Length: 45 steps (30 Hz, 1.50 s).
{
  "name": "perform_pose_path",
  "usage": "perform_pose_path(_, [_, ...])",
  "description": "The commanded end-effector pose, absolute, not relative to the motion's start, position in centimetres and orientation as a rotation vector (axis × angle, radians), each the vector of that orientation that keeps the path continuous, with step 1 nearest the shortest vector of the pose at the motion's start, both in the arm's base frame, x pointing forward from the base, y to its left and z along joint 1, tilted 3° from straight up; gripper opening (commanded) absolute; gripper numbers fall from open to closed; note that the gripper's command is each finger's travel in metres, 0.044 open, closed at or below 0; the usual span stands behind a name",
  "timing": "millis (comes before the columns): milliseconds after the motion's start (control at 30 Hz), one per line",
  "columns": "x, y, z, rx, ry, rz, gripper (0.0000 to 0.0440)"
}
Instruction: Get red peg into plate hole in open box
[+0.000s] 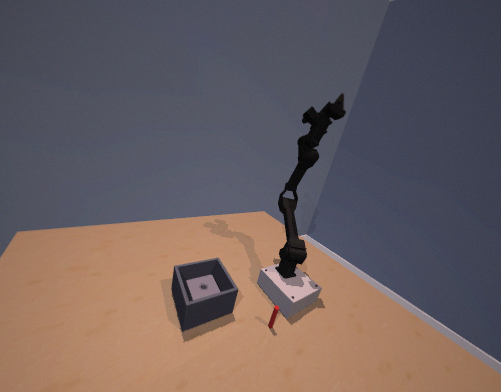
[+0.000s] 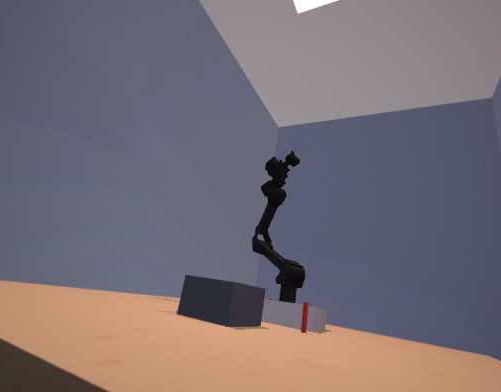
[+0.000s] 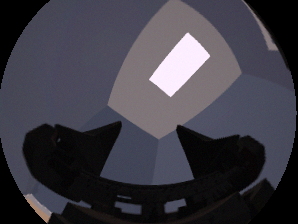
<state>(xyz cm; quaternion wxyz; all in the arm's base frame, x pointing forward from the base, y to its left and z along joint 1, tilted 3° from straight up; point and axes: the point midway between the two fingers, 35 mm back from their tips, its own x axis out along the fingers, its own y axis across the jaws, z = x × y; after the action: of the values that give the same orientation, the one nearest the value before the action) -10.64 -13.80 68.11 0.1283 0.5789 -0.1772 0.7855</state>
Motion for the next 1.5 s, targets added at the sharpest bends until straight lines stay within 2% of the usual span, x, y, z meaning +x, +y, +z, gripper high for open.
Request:
perform_pose_path(0, [-8.3, -9.8, 68.5, 1.718, -0.42, 2.164, 0.044])
perform_pose_path(333, [-1.4, 1.0, 67.3, 1.737, -0.184, 1.827, 0.044])
perform_pose_path(667, [5.6, 10.1, 62.9, 1.676, 0.009, 1.493, 0.044])
perform_pose_path(1067, [13.4, 18.3, 54.3, 1.53, 0.216, 1.118, 0.044])
perform_pose_path(1467, [19.4, 22.8, 43.3, 1.326, 0.421, 0.778, 0.044])
